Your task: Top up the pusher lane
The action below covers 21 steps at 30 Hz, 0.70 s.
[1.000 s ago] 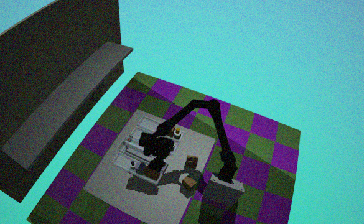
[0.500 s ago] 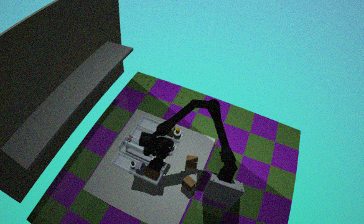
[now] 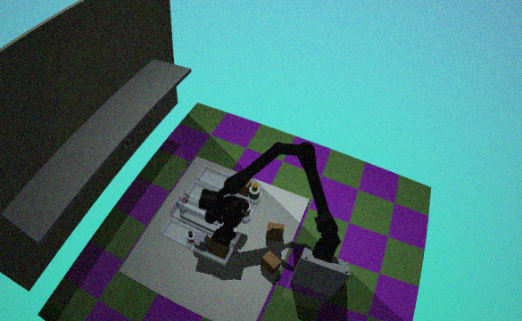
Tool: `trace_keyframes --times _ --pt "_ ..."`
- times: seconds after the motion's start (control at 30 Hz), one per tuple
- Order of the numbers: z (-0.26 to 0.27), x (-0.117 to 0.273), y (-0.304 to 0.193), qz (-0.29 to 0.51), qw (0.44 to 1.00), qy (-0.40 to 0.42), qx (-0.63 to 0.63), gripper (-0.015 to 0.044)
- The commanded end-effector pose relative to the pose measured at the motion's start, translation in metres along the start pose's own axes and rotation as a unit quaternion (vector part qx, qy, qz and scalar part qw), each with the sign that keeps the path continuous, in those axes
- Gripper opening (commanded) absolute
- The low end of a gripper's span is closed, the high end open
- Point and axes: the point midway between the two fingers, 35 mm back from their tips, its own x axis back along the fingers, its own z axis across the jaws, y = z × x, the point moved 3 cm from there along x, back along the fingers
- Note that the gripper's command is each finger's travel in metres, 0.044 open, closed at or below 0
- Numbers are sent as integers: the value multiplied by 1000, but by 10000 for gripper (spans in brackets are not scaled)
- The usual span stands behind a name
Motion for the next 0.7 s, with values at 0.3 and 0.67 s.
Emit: trace_keyframes --times 0.3,0.67 --pt "-2 -3 6 -8 1000 -2 -6 0" --pt "-2 -7 6 -8 1000 -2 -6 0"
